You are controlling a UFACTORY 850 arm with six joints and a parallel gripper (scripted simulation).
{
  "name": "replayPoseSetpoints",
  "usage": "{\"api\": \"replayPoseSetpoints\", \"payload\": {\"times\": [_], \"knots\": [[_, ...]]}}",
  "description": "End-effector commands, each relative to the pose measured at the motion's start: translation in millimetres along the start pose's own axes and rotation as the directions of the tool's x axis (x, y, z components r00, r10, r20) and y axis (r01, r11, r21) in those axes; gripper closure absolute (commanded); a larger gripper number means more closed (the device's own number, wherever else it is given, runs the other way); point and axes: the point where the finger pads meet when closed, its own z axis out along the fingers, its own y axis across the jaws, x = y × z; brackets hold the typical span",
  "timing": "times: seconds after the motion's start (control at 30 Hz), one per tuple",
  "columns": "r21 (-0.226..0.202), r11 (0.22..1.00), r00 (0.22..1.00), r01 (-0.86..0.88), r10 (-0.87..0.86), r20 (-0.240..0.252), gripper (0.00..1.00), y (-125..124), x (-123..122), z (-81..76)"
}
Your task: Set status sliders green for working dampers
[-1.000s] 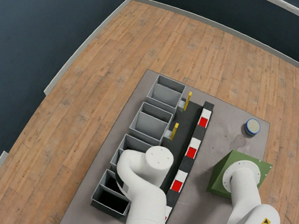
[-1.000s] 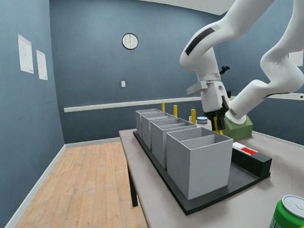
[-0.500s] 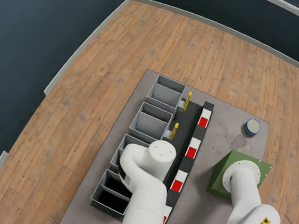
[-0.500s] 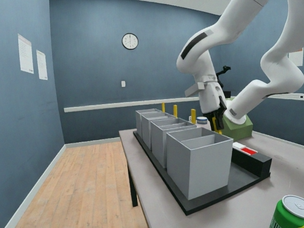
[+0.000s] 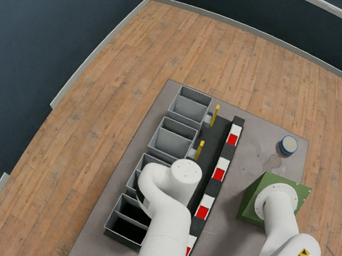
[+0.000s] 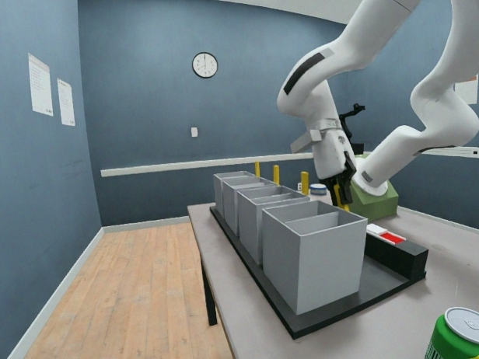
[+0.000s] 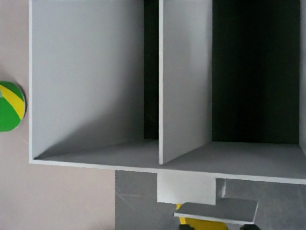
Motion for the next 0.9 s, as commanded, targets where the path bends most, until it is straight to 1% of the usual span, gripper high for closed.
{"api": "replayPoseSetpoints", "payload": {"times": [0.0, 0.23, 0.27, 0.33, 0.37, 0.43, 0.47, 0.53, 0.57, 0.7, 0.73, 0.87], "knots": [[0.000, 1.000, 1.000, 0.001, -0.001, -0.001, 0.81, -0.1, 0.6, -0.4], [0.000, 1.000, 1.000, 0.001, -0.001, -0.001, 0.81, -0.1, 0.6, -0.4], [0.000, 1.000, 1.000, 0.001, -0.001, -0.001, 0.77, -0.1, 0.6, -0.4], [0.000, 1.000, 1.000, 0.001, -0.001, -0.001, 0.77, -0.1, 0.6, -0.4], [0.000, 1.000, 1.000, 0.001, -0.001, -0.001, 0.73, -0.1, 0.6, -0.4], [0.000, 1.000, 1.000, 0.001, -0.001, -0.001, 0.73, -0.1, 0.6, -0.4], [0.000, 1.000, 1.000, 0.001, -0.001, -0.001, 0.69, -0.1, 0.6, -0.4], [0.000, 1.000, 1.000, 0.001, -0.001, -0.001, 0.69, -0.1, 0.6, -0.4], [0.000, 1.000, 1.000, 0.001, -0.001, -0.001, 0.65, -0.1, 0.6, -0.4], [0.000, 1.000, 1.000, 0.001, -0.001, -0.001, 0.65, -0.1, 0.6, -0.4], [0.000, 1.000, 1.000, 0.001, -0.001, -0.001, 0.61, -0.1, 0.6, -0.4], [0.000, 1.000, 1.000, 0.001, -0.001, -0.001, 0.61, -0.1, 0.6, -0.4]]}}
